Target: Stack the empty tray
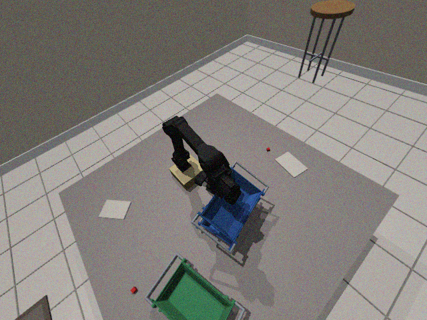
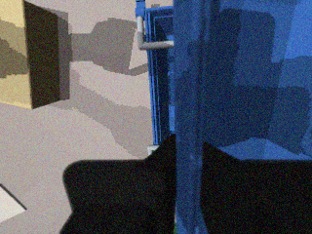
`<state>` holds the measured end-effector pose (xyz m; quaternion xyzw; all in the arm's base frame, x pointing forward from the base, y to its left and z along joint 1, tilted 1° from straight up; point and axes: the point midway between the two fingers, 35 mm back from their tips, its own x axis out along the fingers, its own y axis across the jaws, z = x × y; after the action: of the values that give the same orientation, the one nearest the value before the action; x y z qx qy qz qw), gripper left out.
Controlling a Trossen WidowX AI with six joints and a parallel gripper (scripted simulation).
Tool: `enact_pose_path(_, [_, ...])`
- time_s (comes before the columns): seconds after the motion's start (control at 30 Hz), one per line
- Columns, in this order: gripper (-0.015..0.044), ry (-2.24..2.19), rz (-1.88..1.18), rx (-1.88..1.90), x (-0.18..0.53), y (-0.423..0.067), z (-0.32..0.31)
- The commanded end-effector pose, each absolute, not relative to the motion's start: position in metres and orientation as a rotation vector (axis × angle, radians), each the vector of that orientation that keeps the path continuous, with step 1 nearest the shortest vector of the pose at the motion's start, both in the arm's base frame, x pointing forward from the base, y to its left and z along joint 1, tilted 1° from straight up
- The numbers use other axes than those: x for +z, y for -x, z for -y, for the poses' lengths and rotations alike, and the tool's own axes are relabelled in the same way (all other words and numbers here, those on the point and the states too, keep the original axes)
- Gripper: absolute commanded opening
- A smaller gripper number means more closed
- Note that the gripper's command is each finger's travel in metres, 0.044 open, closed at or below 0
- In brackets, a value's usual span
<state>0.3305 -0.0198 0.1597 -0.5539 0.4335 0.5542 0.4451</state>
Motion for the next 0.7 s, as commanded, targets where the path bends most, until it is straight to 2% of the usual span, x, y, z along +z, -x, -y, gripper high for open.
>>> enact_pose_path(0.0, [0.0,1.378,-1.061,1.371,0.162,-0.332,0.019])
enact_pose_path(0.67, [0.0,1.378,-1.061,1.371,0.144,-0.333,0.019])
